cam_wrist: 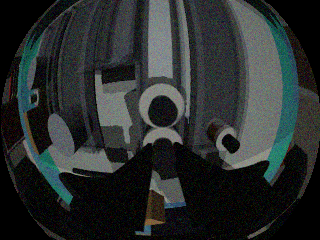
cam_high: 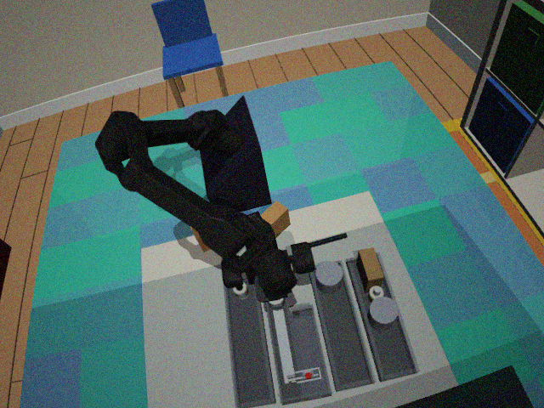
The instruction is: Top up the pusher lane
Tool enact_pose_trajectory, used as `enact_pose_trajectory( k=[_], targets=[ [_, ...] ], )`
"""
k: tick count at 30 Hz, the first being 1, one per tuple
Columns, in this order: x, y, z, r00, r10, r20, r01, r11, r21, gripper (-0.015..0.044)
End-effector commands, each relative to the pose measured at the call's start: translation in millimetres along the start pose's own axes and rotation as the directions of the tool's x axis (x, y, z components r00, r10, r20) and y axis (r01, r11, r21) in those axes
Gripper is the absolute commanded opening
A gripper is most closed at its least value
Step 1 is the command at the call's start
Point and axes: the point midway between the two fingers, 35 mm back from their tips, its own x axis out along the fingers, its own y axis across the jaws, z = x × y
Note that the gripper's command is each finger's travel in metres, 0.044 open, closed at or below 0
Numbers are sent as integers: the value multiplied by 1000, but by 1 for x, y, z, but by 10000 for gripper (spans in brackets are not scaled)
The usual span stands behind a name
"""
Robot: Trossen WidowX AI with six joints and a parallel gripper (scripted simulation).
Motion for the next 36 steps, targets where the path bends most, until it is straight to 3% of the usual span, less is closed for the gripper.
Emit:
enact_pose_trajectory(
  k=[1,36],
  targets=[
    [0,-2,1,1000,-7,8,7,1000,6,0],
    [0,-2,-4,1000,-7,8,7,1000,6,0]
  ],
)
